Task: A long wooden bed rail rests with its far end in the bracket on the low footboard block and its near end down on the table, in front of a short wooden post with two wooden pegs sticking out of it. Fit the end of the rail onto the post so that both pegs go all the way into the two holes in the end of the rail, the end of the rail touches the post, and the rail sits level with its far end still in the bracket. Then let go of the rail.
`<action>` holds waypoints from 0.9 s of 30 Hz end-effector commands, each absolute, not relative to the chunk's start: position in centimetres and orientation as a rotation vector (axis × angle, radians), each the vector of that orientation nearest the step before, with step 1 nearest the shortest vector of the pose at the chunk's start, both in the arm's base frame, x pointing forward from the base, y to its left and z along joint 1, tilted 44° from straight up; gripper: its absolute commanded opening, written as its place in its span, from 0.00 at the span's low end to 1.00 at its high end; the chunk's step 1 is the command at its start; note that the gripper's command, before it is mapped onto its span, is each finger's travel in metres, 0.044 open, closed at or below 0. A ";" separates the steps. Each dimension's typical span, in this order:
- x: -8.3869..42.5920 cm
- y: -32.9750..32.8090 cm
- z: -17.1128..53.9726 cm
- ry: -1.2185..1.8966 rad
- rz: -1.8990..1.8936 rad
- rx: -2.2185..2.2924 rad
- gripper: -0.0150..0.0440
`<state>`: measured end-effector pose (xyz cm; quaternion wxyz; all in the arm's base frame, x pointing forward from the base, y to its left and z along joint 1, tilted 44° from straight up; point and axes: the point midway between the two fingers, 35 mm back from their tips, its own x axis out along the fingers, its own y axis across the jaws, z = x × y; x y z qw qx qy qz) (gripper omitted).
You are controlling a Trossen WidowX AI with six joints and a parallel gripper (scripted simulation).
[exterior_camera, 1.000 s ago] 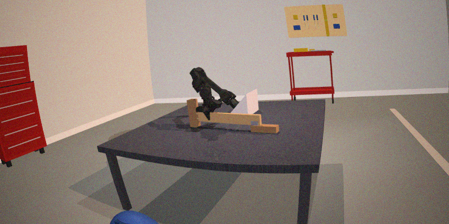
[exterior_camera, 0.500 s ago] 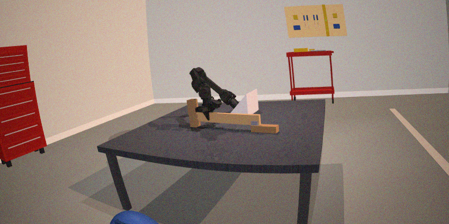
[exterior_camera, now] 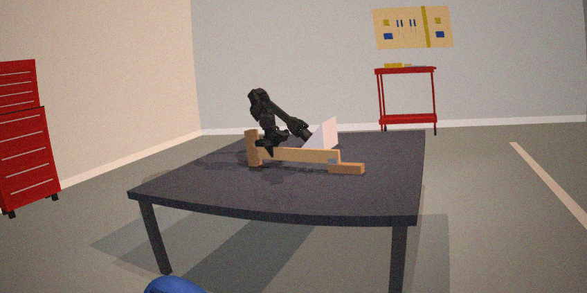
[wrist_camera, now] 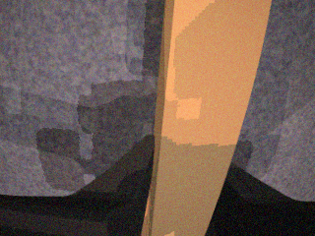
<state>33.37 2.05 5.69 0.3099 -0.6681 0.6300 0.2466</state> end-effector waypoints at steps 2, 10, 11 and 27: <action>33.3 1.9 6.0 1.666 0.652 -1.770 0.25; 33.3 2.0 6.2 1.666 0.652 -1.770 0.25; 33.3 2.0 6.3 1.666 0.652 -1.770 0.25; 33.3 1.8 6.4 1.666 0.652 -1.770 0.25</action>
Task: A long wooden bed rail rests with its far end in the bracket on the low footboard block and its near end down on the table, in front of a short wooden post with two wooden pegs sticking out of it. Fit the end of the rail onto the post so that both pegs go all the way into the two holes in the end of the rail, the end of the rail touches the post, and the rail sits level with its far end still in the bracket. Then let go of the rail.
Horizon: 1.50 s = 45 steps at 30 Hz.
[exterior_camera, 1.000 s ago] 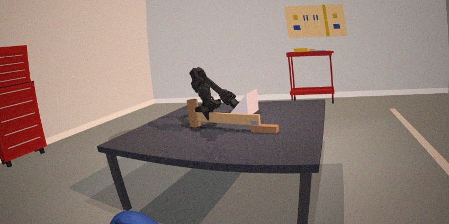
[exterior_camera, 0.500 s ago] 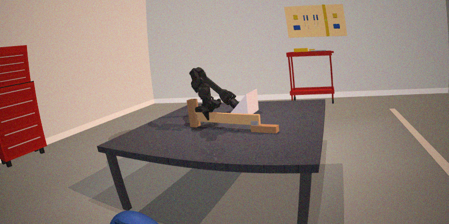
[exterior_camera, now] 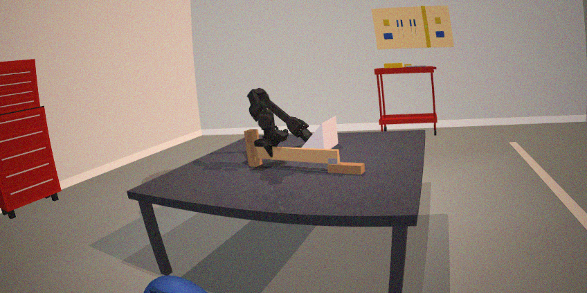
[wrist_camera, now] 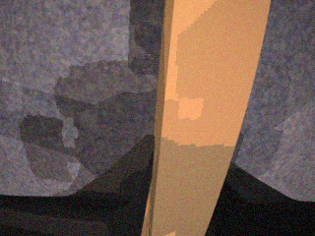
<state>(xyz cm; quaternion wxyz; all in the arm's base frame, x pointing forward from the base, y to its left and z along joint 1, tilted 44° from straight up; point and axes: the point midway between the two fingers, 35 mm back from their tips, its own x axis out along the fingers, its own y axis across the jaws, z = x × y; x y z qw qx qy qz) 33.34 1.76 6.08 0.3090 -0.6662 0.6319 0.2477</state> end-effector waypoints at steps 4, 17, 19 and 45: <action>33.3 1.7 6.5 1.666 0.652 -1.771 0.25; 33.3 1.3 6.4 1.671 0.654 -1.763 0.30; 33.3 1.3 6.4 1.671 0.654 -1.763 0.39; 33.2 5.6 6.5 1.664 0.654 -1.769 1.00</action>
